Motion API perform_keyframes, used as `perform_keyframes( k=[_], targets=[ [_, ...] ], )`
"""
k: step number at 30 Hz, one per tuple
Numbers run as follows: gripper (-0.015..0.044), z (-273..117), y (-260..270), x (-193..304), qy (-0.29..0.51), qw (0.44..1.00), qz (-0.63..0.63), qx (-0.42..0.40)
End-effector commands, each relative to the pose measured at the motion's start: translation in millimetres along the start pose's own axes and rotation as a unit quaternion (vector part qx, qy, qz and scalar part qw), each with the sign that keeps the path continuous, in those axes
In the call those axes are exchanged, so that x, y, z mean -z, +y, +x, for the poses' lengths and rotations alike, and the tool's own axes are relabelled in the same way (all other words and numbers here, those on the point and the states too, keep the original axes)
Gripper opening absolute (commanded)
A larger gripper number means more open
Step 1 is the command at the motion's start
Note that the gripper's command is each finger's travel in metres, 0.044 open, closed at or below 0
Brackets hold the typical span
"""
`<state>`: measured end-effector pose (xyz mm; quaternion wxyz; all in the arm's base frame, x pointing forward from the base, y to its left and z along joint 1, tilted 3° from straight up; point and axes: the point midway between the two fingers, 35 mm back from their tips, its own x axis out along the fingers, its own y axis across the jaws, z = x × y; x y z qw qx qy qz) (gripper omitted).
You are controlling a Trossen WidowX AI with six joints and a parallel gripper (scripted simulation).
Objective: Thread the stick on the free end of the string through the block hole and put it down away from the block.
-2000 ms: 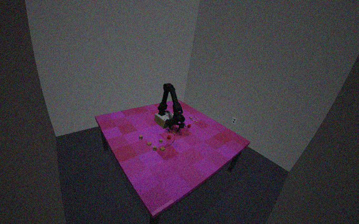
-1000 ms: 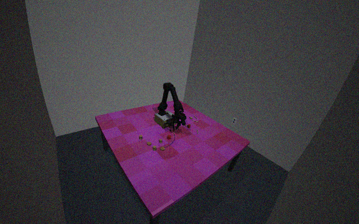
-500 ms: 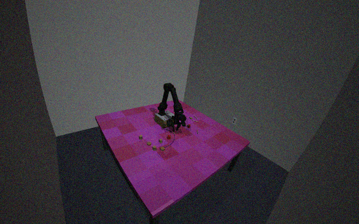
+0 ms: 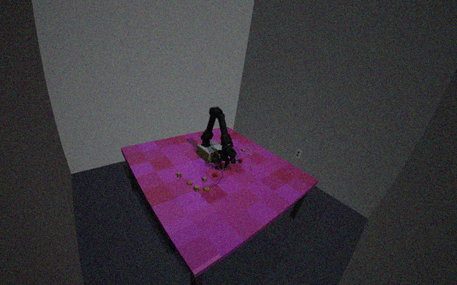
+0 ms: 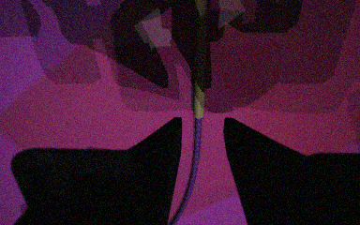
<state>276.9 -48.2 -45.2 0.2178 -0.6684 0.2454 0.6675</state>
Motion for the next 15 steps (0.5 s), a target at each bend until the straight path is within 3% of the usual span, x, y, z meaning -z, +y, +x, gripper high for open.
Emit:
perform_keyframes(
  k=[1,15],
  targets=[
    [0.012,9.3,0.8,-2.4,-0.005,1.0,-0.002,-0.001],
    [0.012,22.8,1.6,-3.8,-0.005,1.0,-0.002,-0.001]
  ],
)
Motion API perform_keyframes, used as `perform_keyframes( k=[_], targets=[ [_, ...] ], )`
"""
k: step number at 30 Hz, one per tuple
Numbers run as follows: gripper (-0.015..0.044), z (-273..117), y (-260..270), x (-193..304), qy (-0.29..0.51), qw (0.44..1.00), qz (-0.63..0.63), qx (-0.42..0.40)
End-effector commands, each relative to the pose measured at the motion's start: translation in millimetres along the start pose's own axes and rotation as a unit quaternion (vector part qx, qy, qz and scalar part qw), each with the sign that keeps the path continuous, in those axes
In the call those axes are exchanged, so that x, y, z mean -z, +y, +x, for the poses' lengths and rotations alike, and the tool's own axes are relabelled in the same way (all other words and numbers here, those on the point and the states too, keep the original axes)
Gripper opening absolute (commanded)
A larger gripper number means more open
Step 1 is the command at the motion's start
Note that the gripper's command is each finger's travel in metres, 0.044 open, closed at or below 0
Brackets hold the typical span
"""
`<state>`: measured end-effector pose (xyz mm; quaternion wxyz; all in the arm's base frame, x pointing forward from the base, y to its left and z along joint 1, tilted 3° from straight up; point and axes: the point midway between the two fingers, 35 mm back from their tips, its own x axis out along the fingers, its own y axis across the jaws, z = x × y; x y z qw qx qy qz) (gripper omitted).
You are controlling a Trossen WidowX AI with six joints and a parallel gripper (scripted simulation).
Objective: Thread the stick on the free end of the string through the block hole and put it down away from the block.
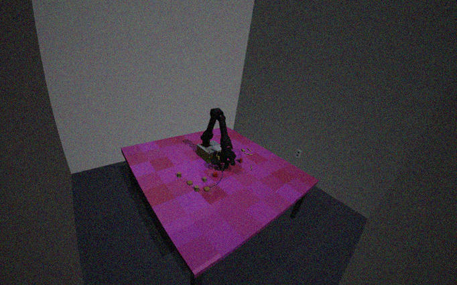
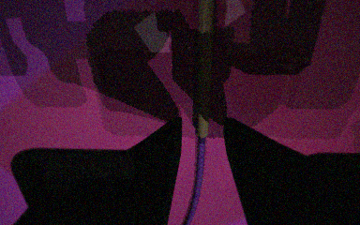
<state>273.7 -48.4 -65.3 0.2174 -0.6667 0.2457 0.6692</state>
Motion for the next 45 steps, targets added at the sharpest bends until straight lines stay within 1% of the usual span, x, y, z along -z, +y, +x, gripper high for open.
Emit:
perform_keyframes(
  k=[1,4,8,9,18,45],
  targets=[
    [0.012,2.8,0.2,-1.1,-0.003,1.0,-0.002,0.0],
    [0.012,2.8,0.2,-1.1,-0.003,1.0,-0.002,0.0],
    [0.0015,1.1,0.2,-0.4,-0.001,1.0,0.0,0.0],
    [0.0,1.1,0.2,-0.4,-0.001,1.0,0.0,0.0],
    [0.0,0.3,0.1,-0.3,-0.001,1.0,0.0,0.0],
    [0.0,-34.5,-0.8,1.6,-0.001,1.0,0.0,0.0]
  ],
)
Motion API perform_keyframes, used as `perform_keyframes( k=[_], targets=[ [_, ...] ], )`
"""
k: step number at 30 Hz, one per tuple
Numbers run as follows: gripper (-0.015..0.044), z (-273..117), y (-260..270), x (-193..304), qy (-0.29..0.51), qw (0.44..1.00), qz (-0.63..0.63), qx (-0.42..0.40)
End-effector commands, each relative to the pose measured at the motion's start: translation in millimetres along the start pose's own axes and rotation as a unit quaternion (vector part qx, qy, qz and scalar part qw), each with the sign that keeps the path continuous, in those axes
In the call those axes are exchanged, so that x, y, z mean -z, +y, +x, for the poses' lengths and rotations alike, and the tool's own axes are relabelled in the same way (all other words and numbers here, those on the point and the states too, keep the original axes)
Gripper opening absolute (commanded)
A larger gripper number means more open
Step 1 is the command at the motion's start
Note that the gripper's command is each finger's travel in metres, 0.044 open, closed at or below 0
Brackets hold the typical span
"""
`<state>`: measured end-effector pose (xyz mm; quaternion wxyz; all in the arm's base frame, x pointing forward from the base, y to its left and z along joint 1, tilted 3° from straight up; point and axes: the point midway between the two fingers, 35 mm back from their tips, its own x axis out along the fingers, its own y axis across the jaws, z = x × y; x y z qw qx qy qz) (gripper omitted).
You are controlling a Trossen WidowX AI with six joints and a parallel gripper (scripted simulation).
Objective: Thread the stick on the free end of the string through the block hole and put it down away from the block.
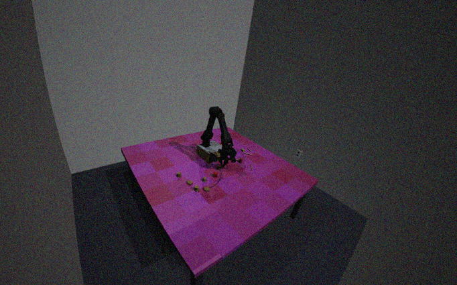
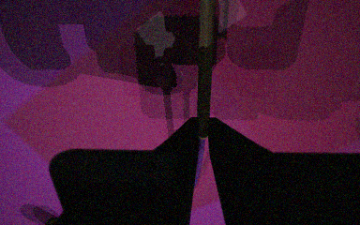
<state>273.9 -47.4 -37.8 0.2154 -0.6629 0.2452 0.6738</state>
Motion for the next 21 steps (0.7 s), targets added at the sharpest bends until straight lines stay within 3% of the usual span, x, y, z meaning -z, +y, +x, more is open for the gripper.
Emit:
perform_keyframes(
  k=[1,21],
  targets=[
    [0.0,-8.3,-0.9,1.7,0.005,1.0,0.002,0.003],
    [0.0,-31.6,0.0,0.2,0.004,1.0,0.002,0.003]
  ],
)
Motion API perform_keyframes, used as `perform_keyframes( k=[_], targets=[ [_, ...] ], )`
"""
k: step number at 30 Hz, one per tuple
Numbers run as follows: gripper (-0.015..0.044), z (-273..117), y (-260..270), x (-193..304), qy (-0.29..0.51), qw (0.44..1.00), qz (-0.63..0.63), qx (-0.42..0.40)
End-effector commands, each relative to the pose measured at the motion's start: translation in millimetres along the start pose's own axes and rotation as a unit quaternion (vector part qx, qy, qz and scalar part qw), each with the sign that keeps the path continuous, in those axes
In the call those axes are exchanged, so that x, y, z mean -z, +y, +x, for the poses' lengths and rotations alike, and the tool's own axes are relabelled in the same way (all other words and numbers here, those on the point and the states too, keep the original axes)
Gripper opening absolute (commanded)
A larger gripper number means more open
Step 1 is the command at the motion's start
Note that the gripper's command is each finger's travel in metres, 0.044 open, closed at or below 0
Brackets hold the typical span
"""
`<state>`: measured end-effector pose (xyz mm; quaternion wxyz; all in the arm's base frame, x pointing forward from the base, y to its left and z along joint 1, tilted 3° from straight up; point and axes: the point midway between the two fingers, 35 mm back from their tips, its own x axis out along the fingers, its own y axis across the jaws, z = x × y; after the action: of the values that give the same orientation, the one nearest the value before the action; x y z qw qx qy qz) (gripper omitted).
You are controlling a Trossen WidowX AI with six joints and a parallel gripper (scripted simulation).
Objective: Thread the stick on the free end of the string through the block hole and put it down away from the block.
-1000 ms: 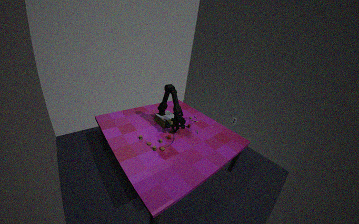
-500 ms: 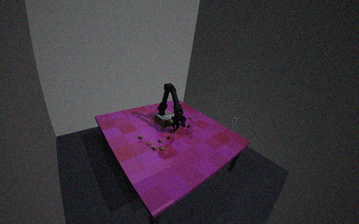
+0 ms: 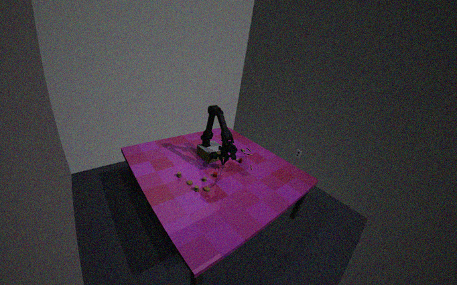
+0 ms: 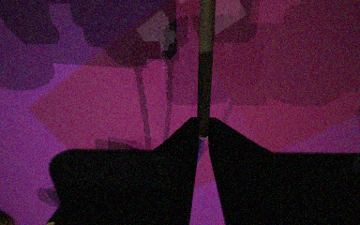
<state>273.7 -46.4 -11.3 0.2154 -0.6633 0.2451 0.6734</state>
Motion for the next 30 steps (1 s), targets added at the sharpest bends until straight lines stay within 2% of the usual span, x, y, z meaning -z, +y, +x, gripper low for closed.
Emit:
perform_keyframes(
  k=[1,30],
  targets=[
    [0.0,-0.1,0.0,0.2,0.0,1.0,0.0,0.0],
    [0.0,-25.9,6.6,28.7,-0.05,0.999,-0.001,-0.007]
  ],
)
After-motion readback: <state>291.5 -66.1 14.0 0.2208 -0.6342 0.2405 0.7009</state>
